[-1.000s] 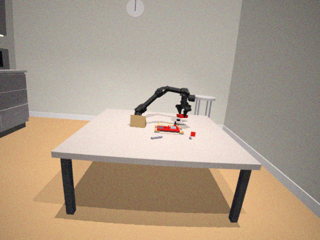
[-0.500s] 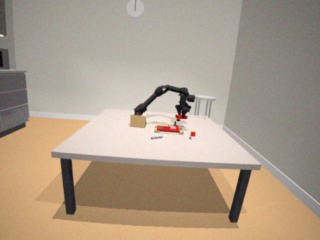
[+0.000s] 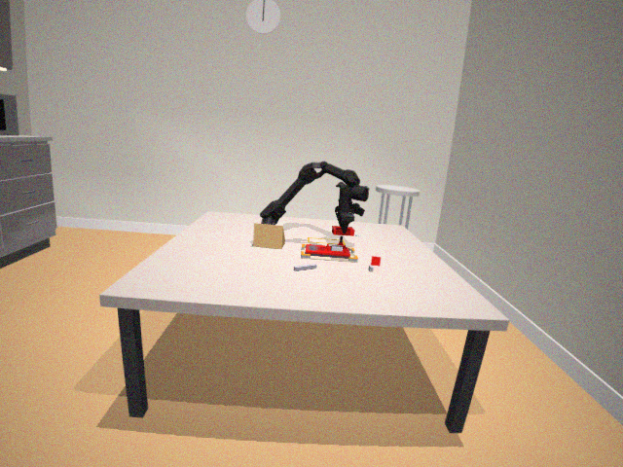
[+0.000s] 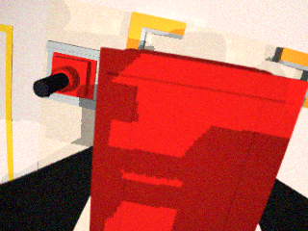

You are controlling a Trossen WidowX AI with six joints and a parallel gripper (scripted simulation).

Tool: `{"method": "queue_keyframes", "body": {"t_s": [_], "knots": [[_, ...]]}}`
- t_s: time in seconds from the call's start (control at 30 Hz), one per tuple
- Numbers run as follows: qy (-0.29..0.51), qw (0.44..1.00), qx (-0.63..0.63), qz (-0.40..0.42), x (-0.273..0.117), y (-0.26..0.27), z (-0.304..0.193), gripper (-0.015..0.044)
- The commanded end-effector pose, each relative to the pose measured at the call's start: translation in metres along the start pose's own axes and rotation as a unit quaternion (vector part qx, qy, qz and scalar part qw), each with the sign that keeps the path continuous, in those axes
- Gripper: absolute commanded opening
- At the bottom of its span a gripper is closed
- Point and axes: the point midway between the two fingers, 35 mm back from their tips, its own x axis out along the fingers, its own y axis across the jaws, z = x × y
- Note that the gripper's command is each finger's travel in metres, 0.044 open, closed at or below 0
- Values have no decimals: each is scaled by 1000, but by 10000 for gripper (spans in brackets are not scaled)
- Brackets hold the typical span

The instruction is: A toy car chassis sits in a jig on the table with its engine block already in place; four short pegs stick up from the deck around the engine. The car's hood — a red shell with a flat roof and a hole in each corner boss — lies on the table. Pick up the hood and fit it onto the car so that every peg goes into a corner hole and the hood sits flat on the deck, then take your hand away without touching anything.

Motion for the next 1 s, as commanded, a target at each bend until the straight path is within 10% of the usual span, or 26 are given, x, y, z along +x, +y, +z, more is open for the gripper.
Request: {"method": "queue_keyframes", "body": {"t_s": [0.0,0.97], "knots": [[-2,999,36,2,0,-17,-19,0],[-3,999,42,4,50,-21,-27,0]]}}
